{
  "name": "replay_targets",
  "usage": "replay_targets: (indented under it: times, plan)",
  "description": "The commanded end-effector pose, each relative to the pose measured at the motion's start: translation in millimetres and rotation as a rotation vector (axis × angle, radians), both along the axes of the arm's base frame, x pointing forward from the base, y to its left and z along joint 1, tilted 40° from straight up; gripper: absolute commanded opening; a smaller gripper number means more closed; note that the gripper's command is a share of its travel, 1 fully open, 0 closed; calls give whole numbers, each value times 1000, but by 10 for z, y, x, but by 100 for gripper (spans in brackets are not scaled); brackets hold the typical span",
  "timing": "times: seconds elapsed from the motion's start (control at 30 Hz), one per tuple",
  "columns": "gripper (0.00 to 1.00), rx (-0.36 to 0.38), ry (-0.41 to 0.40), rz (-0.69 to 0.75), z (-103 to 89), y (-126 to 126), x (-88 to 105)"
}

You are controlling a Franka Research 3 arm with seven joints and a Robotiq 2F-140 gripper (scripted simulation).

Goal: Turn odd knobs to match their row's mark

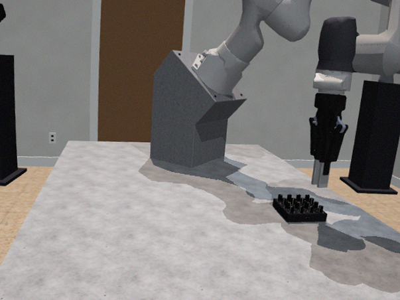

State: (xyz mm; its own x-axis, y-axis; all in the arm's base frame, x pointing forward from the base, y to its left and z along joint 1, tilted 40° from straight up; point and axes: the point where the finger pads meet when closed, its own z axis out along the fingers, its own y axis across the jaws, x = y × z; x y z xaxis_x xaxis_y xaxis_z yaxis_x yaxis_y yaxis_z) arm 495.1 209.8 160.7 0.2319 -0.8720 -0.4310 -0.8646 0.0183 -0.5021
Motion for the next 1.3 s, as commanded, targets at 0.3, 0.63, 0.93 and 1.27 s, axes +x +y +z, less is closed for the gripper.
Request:
replay_targets:
  times: [0.3, 0.63, 0.93, 1.27]
  plan:
    - [12, 111, 156, -201, 18, 0, -18]
    - [12, 128, 175, -230, 22, -2, -20]
    - [12, 128, 175, -230, 22, -2, -20]
    - [12, 128, 175, -230, 22, -2, -20]
